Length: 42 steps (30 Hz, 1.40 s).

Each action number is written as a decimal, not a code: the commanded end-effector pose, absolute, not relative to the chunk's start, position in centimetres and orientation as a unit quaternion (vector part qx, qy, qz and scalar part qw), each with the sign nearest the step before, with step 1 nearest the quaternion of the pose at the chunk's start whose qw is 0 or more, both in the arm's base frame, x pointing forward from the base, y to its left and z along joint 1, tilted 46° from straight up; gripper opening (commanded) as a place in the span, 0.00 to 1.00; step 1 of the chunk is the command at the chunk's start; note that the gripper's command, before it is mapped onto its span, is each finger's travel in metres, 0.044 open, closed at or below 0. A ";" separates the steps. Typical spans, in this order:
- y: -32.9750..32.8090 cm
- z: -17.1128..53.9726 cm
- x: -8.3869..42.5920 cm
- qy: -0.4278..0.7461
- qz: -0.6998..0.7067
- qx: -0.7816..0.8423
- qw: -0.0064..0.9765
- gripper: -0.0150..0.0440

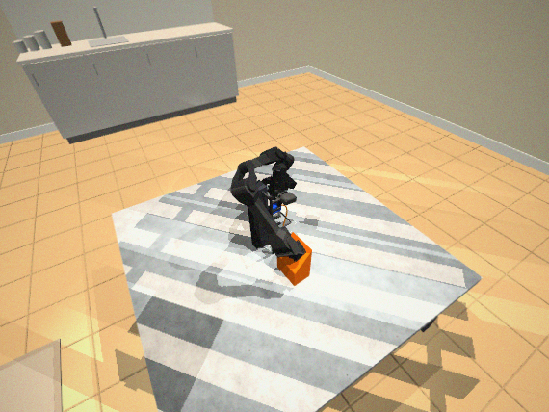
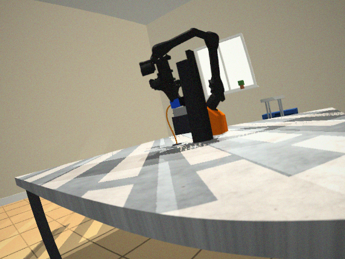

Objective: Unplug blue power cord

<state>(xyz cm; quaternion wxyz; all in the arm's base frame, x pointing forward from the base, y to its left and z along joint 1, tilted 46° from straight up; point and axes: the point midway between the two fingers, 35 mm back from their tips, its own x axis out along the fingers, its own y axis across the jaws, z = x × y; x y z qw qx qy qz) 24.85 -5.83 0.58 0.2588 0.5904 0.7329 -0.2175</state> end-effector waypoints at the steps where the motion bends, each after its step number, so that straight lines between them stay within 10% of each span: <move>1: -9.2 -1.7 25.7 0.718 -0.239 0.580 0.303 0.25; 6: -9.9 -2.2 25.8 0.717 -0.239 0.580 0.303 0.25; 23: -10.1 -2.7 26.0 0.717 -0.239 0.581 0.302 1.00; 42: -13.6 -5.1 26.6 0.717 -0.239 0.580 0.303 1.00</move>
